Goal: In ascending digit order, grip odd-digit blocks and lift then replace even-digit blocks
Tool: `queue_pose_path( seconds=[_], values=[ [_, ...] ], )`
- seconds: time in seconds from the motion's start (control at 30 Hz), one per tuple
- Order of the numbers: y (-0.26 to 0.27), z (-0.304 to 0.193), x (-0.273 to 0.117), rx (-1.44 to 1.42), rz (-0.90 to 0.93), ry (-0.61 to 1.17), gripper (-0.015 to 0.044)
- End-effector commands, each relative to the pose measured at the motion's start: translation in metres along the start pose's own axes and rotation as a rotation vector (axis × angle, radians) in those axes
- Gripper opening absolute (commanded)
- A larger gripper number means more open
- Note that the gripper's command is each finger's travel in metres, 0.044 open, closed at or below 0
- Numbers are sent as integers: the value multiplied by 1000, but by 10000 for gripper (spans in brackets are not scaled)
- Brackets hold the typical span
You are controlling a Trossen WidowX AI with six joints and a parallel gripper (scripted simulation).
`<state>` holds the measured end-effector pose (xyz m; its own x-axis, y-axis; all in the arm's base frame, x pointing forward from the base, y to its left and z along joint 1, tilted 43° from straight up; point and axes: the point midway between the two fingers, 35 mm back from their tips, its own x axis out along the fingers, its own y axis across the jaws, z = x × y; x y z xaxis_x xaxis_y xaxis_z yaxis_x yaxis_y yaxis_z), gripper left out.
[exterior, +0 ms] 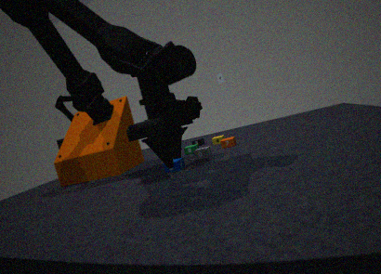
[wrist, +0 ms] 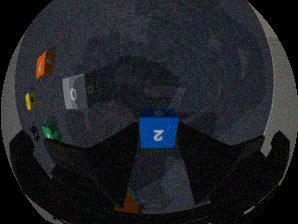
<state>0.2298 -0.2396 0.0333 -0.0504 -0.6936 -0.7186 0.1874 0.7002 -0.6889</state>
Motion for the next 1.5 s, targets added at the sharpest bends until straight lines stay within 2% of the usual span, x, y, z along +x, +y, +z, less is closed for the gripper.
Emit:
queue_pose_path(
  seconds=[0.0,0.93,1.47],
  values=[
    [1,-1,1,-6,4,1,120],
    [1,-1,0,-6,4,1,120],
    [1,0,-14,-6,5,0,120]
  ],
)
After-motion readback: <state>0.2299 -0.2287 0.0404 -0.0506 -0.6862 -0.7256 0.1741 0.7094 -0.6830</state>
